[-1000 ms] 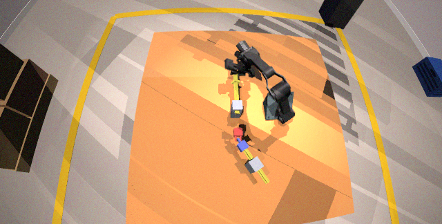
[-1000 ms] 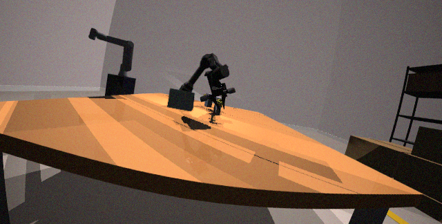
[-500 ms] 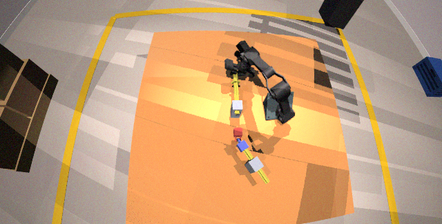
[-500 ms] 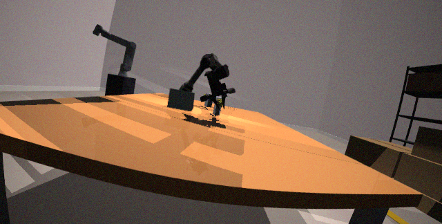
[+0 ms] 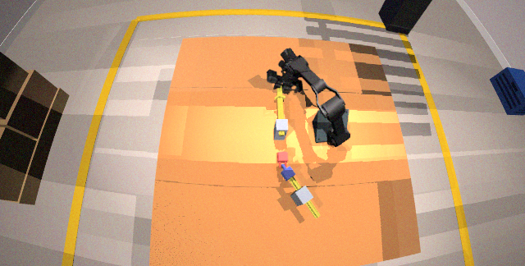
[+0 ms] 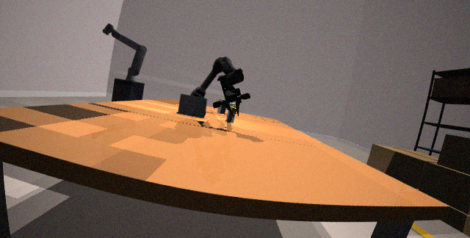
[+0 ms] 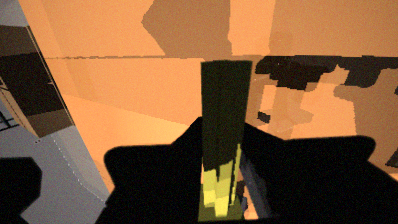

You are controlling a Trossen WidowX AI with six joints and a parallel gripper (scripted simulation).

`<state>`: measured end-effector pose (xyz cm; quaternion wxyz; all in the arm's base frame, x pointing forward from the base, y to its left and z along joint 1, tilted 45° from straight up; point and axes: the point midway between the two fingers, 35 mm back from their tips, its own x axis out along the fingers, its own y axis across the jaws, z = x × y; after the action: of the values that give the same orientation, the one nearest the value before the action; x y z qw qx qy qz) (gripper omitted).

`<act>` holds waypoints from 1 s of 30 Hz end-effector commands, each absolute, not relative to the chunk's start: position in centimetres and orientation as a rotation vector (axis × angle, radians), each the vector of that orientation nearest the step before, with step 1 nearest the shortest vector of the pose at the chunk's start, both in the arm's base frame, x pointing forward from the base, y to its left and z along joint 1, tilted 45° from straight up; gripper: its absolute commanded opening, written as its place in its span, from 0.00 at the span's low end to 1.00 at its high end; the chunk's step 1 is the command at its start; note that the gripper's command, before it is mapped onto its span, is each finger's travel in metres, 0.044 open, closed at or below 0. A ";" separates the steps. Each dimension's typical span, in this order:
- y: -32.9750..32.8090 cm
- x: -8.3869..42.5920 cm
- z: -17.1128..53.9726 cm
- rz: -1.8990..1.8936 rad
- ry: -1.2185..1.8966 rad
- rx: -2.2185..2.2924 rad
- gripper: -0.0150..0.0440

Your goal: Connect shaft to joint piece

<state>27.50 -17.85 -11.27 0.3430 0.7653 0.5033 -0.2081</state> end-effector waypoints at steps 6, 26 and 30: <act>-17.8 27.5 -11.3 -0.541 1.308 1.989 0.37; -17.8 27.5 -11.3 -0.541 1.308 1.989 0.33; -17.8 27.5 -11.3 -0.541 1.308 1.989 0.29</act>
<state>27.50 -17.84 -11.28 0.3430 0.7653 0.5034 -0.2081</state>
